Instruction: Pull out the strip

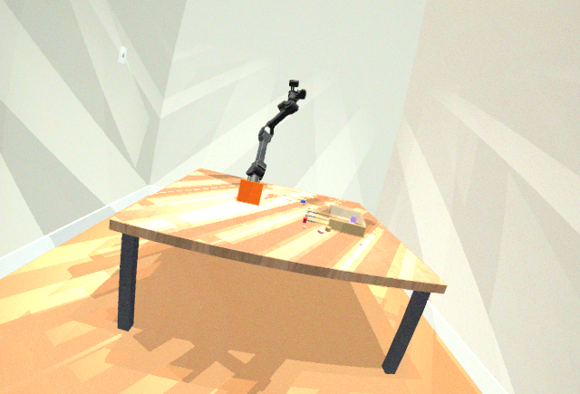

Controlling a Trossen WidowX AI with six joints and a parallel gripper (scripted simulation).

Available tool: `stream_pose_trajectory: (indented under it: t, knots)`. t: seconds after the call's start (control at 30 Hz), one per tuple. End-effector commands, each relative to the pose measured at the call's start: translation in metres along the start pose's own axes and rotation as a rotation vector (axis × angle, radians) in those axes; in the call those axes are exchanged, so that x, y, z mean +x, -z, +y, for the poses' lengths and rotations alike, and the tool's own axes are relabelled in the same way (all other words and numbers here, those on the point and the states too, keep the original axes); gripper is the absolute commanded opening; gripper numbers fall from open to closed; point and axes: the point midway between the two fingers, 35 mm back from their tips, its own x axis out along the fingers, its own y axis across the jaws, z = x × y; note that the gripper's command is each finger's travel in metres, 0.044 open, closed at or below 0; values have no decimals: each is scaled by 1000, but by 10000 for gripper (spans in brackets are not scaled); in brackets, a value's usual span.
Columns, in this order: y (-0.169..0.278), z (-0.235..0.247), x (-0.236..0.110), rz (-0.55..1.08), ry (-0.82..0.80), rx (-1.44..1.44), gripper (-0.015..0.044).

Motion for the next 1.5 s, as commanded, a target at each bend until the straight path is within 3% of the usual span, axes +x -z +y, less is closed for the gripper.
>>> stream_pose_trajectory:
  t: [0.0,0.17,0.4,0.63,0.87,1.03,1.2,1.33,1.47]
  knots:
    - [-2,1,-1,-8,-4,11,400]
    - [-59,28,-34,-203,-137,299,400]
    - [-143,52,-113,-454,-438,781,400]
    - [-208,49,-216,-610,-846,1257,400]
    - [-245,20,-326,-641,-1347,1674,400]
    - [-254,-14,-404,-570,-1771,1915,400]
    - [-246,-59,-478,-395,-2249,2076,400]
    - [-229,-100,-530,-159,-2662,2114,400]
    - [-203,-143,-575,183,-3085,2034,400]
